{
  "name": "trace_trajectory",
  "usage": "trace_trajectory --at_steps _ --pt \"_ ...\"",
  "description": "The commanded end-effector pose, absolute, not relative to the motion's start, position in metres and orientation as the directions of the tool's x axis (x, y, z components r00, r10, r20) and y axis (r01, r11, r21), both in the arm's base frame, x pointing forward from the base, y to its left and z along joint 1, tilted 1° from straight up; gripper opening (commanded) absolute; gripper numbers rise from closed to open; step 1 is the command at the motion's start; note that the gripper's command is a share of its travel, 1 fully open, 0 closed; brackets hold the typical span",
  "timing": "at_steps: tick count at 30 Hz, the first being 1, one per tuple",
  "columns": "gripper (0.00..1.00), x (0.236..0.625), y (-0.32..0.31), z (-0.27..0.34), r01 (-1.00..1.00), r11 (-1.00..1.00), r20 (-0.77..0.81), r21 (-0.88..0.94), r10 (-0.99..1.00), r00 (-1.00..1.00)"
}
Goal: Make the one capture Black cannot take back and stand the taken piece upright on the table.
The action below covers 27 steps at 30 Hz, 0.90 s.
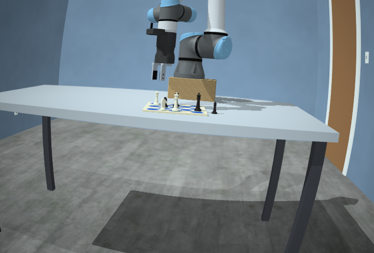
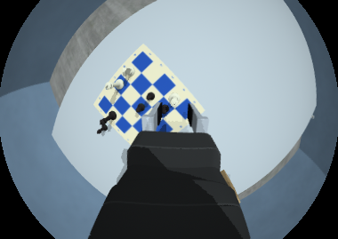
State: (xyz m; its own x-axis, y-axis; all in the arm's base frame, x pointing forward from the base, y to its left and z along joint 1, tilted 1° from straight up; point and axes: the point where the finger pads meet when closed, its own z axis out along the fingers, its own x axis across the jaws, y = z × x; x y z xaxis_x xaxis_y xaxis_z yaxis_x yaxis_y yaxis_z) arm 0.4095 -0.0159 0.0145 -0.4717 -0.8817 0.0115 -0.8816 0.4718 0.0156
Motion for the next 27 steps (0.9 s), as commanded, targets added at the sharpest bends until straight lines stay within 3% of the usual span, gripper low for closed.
trace_trajectory --at_steps 1,27 --pt "0.79 0.410 -0.016 0.006 -0.882 0.472 0.011 0.014 -0.882 -0.472" --pt "0.79 0.410 -0.016 -0.018 -0.882 0.472 0.011 0.014 -0.882 -0.472"
